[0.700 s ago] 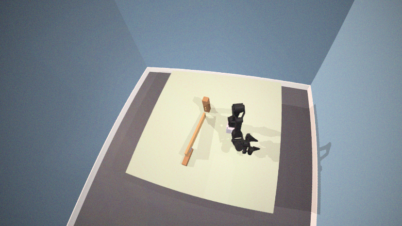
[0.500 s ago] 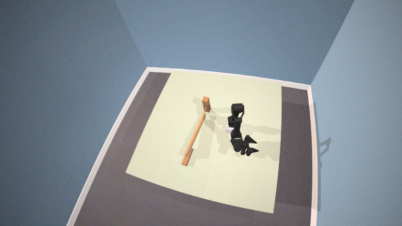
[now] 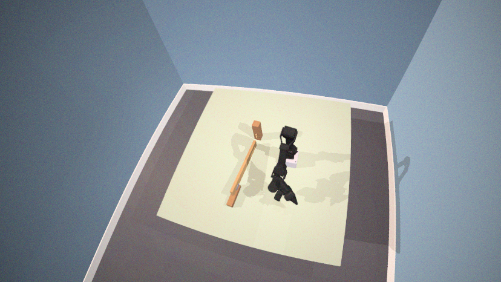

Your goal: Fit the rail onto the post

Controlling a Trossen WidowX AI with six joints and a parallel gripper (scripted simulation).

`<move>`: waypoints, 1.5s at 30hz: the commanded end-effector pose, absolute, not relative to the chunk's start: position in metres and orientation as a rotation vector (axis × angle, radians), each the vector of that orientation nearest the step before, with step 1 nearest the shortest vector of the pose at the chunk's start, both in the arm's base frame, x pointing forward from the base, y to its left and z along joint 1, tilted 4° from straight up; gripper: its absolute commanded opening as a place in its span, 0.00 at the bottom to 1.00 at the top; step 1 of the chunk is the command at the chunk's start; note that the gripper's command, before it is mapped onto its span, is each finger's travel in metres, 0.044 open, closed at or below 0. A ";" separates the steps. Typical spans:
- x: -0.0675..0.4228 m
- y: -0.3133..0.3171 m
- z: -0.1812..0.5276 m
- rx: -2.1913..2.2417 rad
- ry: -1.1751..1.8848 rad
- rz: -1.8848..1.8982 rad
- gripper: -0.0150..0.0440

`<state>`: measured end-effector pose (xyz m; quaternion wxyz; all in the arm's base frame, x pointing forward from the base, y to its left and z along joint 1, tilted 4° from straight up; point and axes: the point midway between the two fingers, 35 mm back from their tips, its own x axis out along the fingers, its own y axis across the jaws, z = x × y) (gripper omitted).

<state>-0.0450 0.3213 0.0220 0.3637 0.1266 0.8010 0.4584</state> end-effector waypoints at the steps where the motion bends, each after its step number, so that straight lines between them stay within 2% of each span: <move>1: 0.031 0.336 0.019 0.279 1.715 1.222 1.00; 11: 0.159 0.312 0.020 0.034 1.296 1.129 1.00; 23: 0.280 0.203 0.034 -0.472 1.056 0.952 1.00; 32: 0.308 0.111 0.031 -0.757 1.110 0.905 1.00; 35: 0.311 0.064 0.032 -0.880 1.167 0.911 1.00; 42: 0.294 -0.028 0.038 -1.080 1.312 1.005 1.00; 45: 0.286 -0.046 0.040 -1.113 1.344 1.042 1.00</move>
